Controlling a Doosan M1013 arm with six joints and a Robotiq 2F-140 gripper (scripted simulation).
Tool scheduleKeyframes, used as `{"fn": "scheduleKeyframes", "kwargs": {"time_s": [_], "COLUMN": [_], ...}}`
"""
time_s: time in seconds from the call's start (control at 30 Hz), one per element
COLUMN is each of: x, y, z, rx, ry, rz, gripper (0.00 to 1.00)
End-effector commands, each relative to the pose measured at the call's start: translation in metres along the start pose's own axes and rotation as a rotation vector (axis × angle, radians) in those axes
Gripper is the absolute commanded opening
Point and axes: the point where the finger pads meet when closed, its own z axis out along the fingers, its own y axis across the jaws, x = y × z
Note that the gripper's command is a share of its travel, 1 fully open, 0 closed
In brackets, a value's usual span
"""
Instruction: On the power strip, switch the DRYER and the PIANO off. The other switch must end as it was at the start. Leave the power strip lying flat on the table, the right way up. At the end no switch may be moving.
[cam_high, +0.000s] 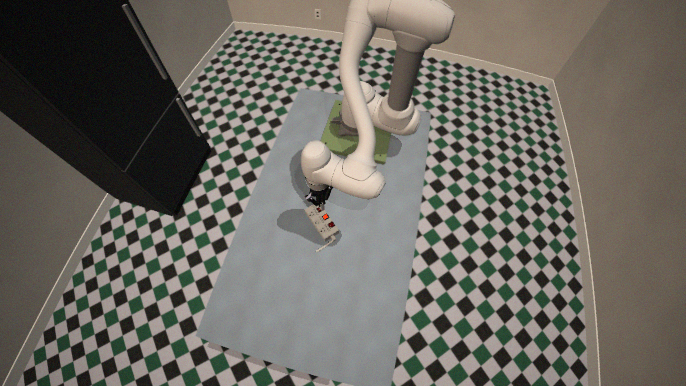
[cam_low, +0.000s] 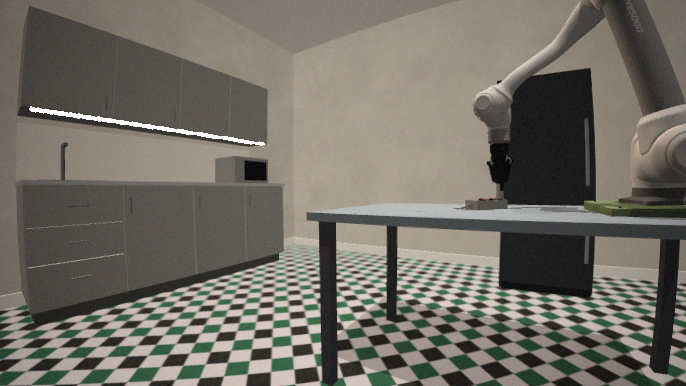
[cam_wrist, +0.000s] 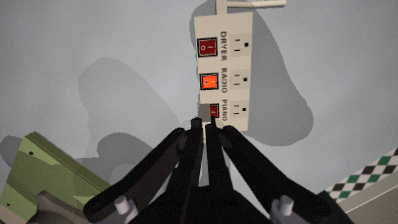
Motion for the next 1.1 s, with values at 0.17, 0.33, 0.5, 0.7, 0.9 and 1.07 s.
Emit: {"fn": "scheduleKeyframes", "kwargs": {"time_s": [0.17,0.33,0.5,0.7,0.9,1.07], "x": [0.0,0.0,0.0,0.0,0.0,0.0], "y": [0.0,0.0,0.0,0.0,0.0,0.0], "z": [0.0,0.0,-0.006,-0.019,-0.035,-0.039], "rx": [0.0,0.0,0.0,0.0,0.0,0.0], "ry": [0.0,0.0,0.0,0.0,0.0,0.0], "rz": [0.0,0.0,0.0,0.0,0.0,0.0], "gripper": [0.0,0.0,0.0,0.0,0.0,0.0]}}
